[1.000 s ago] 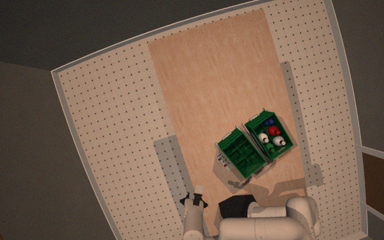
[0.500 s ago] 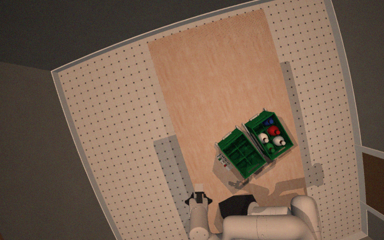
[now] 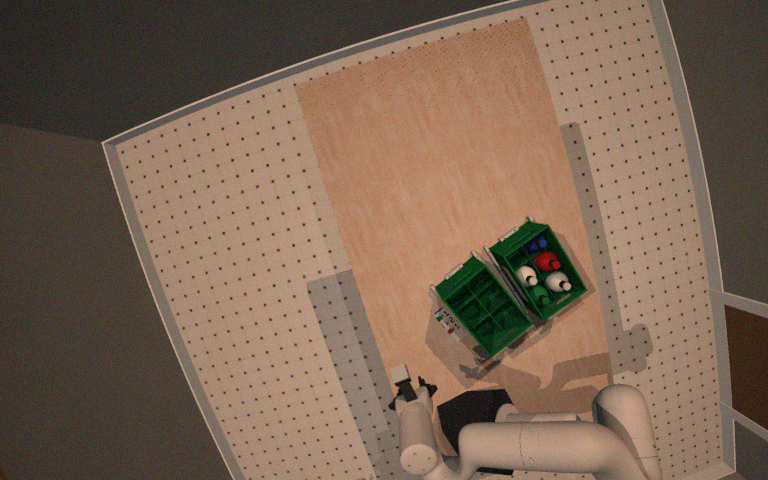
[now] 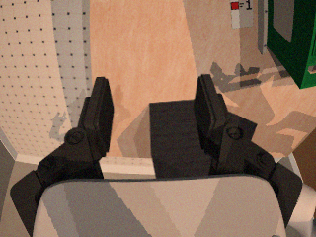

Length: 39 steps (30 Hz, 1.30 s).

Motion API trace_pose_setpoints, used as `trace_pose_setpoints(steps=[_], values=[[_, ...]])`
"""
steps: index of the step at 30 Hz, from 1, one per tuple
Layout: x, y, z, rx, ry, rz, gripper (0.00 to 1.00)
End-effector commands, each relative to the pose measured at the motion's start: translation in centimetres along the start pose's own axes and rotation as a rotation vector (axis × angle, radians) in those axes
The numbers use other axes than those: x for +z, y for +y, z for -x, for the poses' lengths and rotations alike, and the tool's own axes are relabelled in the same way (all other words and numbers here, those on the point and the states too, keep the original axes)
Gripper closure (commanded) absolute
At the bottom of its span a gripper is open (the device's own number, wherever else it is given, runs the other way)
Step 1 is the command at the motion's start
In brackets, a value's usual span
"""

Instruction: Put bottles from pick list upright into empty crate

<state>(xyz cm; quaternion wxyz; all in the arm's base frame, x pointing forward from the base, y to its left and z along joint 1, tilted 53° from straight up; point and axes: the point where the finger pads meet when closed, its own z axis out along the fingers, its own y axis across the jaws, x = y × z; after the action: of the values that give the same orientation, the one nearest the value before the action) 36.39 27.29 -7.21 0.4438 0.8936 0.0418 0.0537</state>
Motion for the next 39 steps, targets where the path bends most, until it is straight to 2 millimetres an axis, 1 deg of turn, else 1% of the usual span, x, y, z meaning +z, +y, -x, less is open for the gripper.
trace_pose_setpoints(steps=[1, 5, 7, 8, 15, 22, 24, 25, 39], values=[[1.8, 1.5, 1.1, -0.156, 0.002, -0.008, 0.35], [3.2, 2.7, 2.0, -0.266, 0.002, -0.007, 0.35], [3.2, 2.7, 2.0, -0.266, 0.002, -0.007, 0.35], [3.5, 2.9, 2.3, -0.348, 0.003, -0.008, 0.35], [5.9, 4.9, 3.8, -0.527, 0.004, -0.007, 0.35], [5.9, 4.9, 3.8, -0.717, 0.006, -0.006, 0.35], [5.9, 4.9, 3.8, -0.717, 0.006, -0.006, 0.35], [5.9, 4.9, 3.8, -0.796, 0.008, -0.007, 0.35], [5.9, 4.9, 3.8, -1.153, 0.018, -0.006, 0.35]])
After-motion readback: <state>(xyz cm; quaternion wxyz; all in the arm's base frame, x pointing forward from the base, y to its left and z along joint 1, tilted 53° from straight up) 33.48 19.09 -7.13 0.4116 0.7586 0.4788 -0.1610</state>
